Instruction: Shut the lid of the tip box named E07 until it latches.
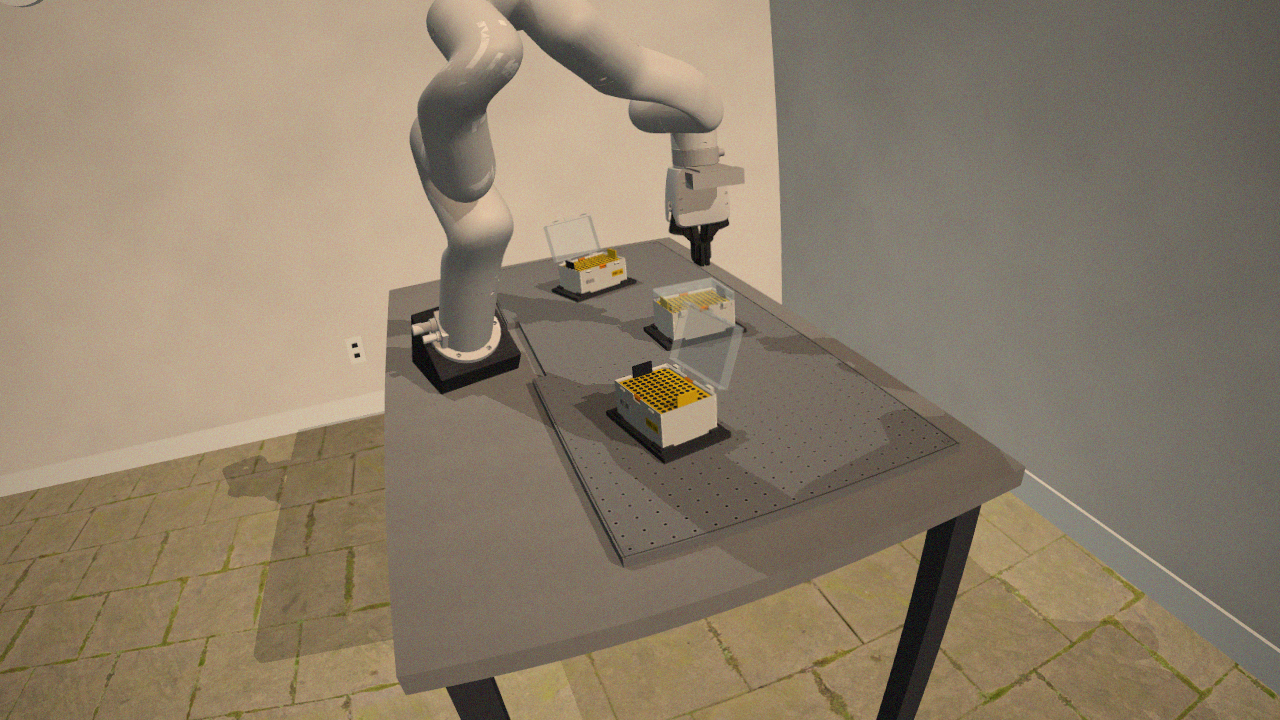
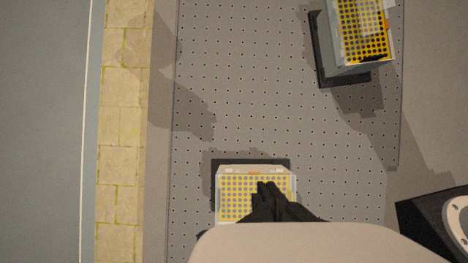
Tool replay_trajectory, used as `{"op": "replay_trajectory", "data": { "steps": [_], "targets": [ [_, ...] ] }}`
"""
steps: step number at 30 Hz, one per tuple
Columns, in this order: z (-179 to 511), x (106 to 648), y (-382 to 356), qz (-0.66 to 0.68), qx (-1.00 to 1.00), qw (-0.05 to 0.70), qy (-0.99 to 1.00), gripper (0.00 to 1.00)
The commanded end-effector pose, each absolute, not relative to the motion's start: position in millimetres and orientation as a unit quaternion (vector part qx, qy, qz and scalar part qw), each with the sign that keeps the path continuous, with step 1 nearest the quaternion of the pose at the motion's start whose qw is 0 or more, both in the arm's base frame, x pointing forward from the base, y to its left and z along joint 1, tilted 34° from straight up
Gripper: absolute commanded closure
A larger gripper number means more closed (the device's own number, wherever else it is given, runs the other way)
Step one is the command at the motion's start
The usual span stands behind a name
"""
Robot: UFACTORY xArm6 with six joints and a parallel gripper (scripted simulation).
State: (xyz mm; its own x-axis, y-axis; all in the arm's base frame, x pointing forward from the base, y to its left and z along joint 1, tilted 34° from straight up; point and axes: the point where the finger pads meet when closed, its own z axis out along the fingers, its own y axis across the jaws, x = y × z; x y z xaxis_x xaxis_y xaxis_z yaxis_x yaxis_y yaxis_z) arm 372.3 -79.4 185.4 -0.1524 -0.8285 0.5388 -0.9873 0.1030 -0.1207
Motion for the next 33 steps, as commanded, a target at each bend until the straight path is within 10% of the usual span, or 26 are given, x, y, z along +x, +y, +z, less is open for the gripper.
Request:
{"op": "replay_trajectory", "data": {
  "steps": [1,33],
  "targets": [
    [186.5,373.3,-78.9,0.233,0.628,0.17,-0.723,1.0],
    [221.5,371.3,-55.7,0.233,0.628,0.17,-0.723,1.0]
  ]
}}
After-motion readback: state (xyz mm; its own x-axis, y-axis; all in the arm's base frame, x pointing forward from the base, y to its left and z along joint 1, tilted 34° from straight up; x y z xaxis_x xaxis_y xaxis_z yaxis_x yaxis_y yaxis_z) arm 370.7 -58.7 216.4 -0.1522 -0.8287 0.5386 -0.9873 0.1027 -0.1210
